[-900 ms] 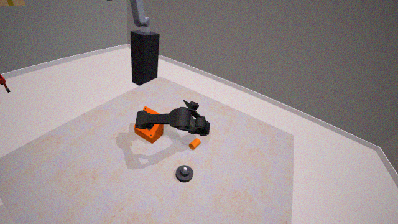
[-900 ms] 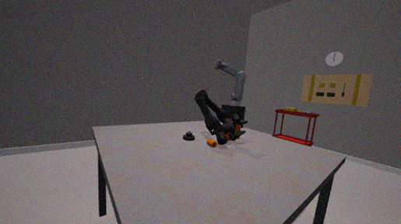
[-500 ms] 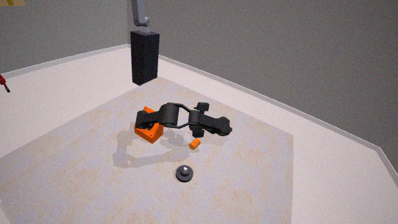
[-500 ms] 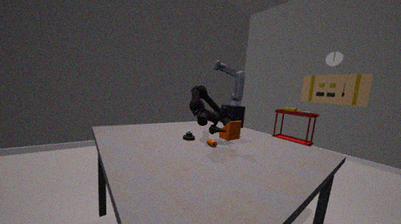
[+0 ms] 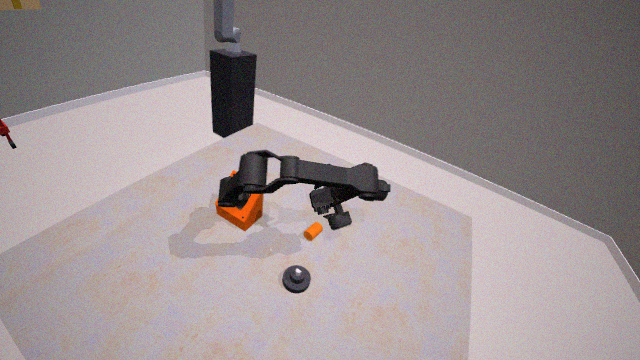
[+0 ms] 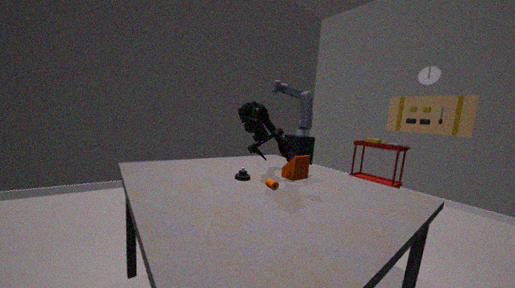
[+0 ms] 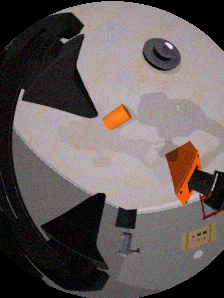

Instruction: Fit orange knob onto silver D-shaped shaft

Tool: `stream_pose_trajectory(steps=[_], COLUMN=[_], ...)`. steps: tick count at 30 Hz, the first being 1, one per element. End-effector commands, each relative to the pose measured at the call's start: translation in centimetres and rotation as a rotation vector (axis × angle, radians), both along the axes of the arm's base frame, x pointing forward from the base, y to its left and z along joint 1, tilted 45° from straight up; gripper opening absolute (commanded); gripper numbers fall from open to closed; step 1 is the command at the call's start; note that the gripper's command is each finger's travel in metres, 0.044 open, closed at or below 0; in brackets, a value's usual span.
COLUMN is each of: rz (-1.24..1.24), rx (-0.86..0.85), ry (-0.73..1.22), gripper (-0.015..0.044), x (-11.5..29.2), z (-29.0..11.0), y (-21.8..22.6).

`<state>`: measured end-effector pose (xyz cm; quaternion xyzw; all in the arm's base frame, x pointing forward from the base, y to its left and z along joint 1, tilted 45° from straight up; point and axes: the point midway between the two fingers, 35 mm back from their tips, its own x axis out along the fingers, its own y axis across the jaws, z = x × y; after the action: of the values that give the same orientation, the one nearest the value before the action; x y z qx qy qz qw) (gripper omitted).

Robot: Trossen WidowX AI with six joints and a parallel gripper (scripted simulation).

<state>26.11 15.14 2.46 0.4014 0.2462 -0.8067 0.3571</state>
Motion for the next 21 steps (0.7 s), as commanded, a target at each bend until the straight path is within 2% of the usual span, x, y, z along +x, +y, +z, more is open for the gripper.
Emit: stream_pose_trajectory(steps=[1, 4, 11, 18, 21], rz=[0.392, 0.652, 0.67, 0.671, 0.671], rx=[-0.126, -0.223, -0.23, -0.233, -0.234], ry=[-0.088, -0.161, -0.167, -0.168, -0.168], gripper=[0.044, 0.044, 0.044, 0.044, 0.044], x=[-1.3, -1.6, -1.6, -1.1, -1.2], z=[0.1, 0.5, 0.3, -6.4, -7.0], y=[1.5, 2.4, 2.4, -3.6, -4.2])
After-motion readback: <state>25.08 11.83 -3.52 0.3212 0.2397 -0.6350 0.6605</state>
